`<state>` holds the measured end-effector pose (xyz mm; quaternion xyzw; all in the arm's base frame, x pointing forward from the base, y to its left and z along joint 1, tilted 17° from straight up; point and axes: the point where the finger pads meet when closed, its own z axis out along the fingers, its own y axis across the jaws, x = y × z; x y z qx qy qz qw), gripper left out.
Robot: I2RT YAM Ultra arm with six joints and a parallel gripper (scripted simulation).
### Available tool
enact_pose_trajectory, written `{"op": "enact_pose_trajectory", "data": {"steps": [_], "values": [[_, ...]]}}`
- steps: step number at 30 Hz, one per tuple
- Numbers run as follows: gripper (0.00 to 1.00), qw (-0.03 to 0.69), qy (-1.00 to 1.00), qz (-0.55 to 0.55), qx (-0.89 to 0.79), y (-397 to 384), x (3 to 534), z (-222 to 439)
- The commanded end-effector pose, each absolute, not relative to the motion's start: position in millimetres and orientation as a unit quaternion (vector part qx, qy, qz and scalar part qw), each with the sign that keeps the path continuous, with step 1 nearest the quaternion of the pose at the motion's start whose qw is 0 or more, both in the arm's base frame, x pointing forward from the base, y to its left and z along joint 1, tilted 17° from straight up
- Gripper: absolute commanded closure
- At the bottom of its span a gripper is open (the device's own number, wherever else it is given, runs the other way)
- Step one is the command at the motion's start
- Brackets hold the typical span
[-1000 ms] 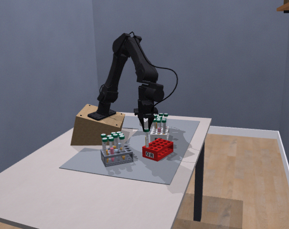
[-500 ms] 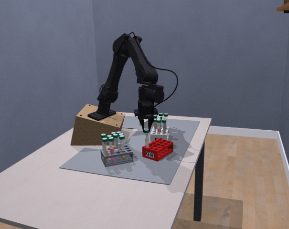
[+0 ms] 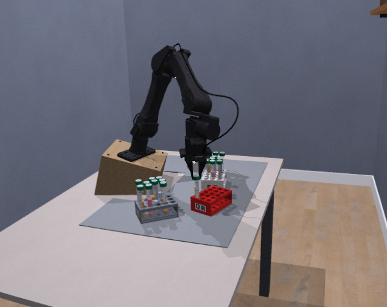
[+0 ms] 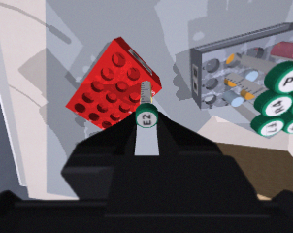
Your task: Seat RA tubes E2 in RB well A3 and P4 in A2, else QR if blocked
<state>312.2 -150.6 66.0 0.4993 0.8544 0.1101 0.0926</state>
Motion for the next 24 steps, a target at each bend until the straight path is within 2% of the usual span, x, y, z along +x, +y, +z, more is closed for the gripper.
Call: {"op": "enact_pose_trajectory", "data": {"steps": [1,24], "values": [[1.00,0.086,0.854,0.114,0.500,-147.2,312.3,58.3],[1.00,0.083,0.855,0.114,0.499,-144.7,312.1,54.5]]}}
